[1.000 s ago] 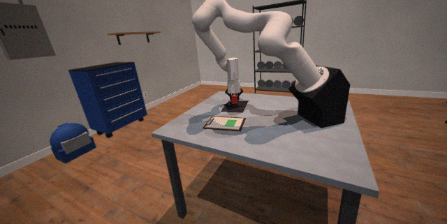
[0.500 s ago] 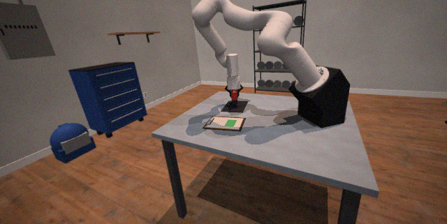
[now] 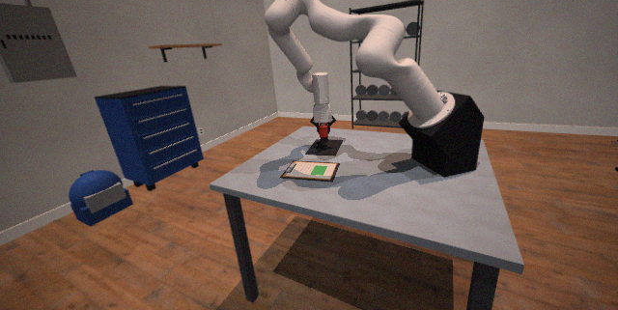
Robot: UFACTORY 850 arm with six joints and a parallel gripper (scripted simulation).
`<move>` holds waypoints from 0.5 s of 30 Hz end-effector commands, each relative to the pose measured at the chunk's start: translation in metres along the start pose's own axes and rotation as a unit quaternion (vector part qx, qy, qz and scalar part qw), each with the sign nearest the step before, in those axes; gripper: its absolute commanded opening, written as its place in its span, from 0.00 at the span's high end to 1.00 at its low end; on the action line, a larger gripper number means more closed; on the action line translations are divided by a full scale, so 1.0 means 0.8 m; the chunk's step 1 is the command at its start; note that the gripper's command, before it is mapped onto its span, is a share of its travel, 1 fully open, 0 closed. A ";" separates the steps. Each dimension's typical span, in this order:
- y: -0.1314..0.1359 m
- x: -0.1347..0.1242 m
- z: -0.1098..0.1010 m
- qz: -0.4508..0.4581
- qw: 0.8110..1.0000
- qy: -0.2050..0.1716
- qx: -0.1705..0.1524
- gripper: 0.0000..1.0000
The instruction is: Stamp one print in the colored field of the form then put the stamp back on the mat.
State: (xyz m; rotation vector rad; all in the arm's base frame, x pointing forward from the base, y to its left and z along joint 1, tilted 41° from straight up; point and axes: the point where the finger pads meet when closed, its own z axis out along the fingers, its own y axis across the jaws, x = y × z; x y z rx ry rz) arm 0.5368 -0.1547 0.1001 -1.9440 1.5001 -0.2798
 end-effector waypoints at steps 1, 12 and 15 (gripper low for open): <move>-0.031 -0.073 0.010 0.019 1.000 0.002 0.003 0.70; -0.029 -0.255 0.004 0.110 0.994 -0.002 0.001 0.70; -0.027 -0.313 0.000 0.110 0.994 -0.002 0.001 0.70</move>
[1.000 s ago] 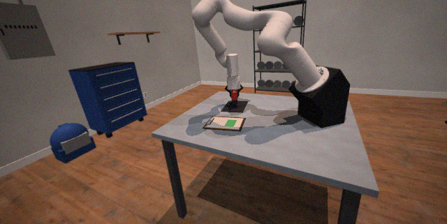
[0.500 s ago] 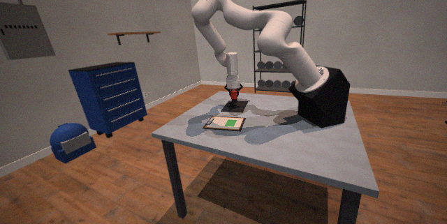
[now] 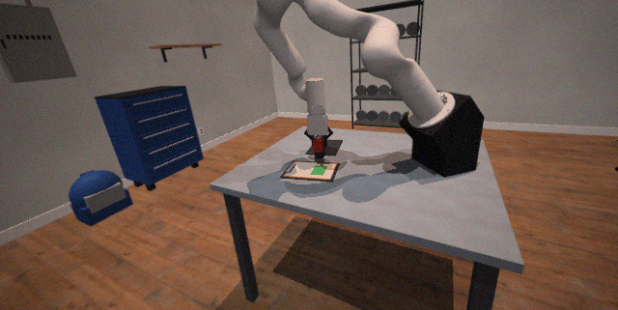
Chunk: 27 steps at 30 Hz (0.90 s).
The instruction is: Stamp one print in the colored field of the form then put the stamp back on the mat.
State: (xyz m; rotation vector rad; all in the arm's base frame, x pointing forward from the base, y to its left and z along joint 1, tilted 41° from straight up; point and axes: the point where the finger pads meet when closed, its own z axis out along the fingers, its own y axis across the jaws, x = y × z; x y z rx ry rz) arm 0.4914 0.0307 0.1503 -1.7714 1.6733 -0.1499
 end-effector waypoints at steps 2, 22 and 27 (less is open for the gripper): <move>0.017 -0.102 -0.007 0.005 1.000 0.012 0.007 0.70; 0.021 -0.162 -0.010 0.004 1.000 0.014 0.007 0.70; 0.020 -0.153 -0.009 0.004 1.000 0.014 0.007 0.70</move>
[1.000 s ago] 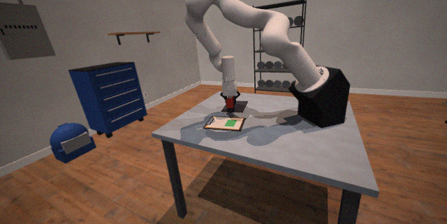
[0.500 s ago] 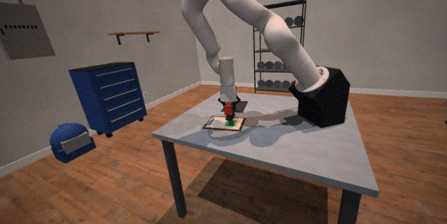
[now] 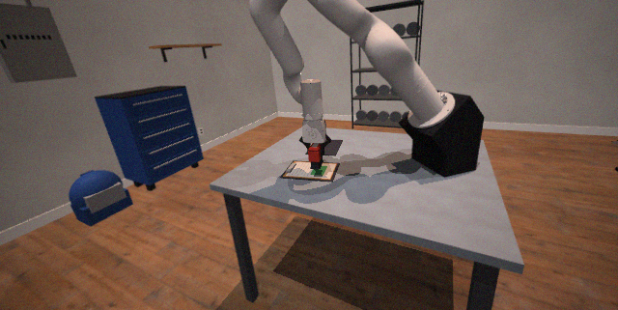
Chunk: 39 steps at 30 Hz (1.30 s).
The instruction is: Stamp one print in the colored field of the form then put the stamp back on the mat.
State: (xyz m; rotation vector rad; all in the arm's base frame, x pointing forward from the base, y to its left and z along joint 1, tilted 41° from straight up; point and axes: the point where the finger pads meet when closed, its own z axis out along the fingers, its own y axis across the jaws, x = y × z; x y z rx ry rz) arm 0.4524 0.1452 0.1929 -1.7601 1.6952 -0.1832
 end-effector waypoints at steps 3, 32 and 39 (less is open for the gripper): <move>-0.003 0.032 0.004 0.000 1.000 0.000 0.001 0.70; -0.004 0.042 0.034 0.000 1.000 0.000 0.001 0.70; -0.004 0.042 0.050 0.000 1.000 0.000 0.001 0.70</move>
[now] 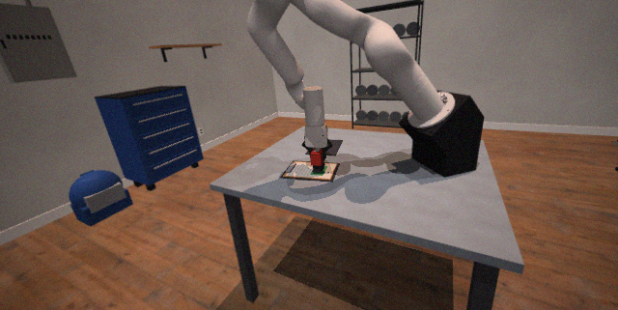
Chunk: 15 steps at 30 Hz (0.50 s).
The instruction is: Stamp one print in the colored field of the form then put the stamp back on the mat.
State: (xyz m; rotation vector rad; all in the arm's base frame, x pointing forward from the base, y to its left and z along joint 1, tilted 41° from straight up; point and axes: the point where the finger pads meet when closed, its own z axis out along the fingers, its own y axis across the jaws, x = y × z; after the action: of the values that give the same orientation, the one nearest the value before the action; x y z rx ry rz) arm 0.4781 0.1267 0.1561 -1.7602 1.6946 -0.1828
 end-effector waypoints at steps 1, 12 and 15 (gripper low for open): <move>0.000 0.000 0.008 0.000 1.000 0.000 0.001 0.70; 0.000 0.000 0.012 0.000 1.000 0.000 0.001 0.70; 0.000 0.000 0.012 0.000 1.000 0.000 0.001 0.70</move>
State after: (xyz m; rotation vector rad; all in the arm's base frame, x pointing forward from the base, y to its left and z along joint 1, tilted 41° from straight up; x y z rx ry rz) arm 0.4833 0.1300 0.1490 -1.7600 1.6945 -0.1833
